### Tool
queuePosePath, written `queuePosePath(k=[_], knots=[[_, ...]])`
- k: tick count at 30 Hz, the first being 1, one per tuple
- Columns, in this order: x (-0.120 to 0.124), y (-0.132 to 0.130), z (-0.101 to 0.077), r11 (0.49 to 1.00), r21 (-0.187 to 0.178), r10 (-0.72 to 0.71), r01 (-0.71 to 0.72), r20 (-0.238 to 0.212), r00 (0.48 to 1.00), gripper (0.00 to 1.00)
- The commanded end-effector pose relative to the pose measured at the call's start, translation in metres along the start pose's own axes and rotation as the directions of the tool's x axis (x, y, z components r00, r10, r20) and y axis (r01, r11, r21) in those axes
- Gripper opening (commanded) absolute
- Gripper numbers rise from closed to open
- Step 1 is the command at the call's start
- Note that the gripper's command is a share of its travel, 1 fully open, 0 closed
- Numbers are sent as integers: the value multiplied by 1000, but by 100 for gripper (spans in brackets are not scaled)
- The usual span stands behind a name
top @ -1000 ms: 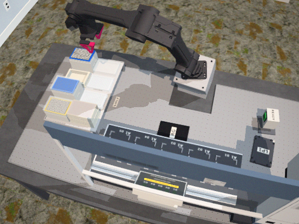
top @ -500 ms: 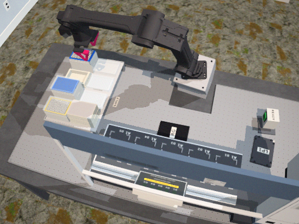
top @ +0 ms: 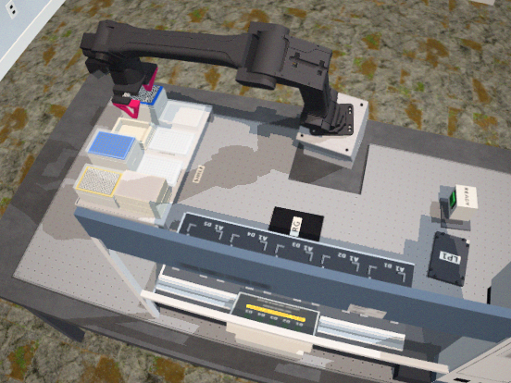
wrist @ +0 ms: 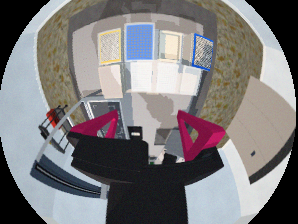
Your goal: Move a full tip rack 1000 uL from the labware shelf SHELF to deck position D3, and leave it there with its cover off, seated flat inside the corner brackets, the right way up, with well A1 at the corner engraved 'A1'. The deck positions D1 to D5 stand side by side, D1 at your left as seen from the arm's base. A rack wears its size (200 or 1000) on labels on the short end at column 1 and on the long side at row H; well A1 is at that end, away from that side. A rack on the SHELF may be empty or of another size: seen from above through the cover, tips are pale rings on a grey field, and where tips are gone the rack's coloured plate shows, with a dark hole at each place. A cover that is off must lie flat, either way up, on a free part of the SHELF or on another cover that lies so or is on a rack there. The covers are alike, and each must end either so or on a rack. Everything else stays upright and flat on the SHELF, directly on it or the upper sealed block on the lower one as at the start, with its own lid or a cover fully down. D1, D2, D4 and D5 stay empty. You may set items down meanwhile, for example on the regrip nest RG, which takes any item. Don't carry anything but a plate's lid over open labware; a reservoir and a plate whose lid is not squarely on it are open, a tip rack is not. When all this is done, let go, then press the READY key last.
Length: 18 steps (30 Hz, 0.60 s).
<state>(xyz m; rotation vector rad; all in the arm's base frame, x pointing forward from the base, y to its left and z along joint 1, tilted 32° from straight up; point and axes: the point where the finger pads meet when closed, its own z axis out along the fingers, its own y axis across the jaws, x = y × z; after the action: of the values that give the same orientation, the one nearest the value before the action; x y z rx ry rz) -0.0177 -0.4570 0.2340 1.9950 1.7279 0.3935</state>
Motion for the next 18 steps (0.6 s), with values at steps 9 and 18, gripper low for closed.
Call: queuePosePath(k=[9,18], knots=[[-12,68,-38,1000,0,-21,21,65,998,100],[-11,99,-45,1000,-6,-23,23,68,997,100]])
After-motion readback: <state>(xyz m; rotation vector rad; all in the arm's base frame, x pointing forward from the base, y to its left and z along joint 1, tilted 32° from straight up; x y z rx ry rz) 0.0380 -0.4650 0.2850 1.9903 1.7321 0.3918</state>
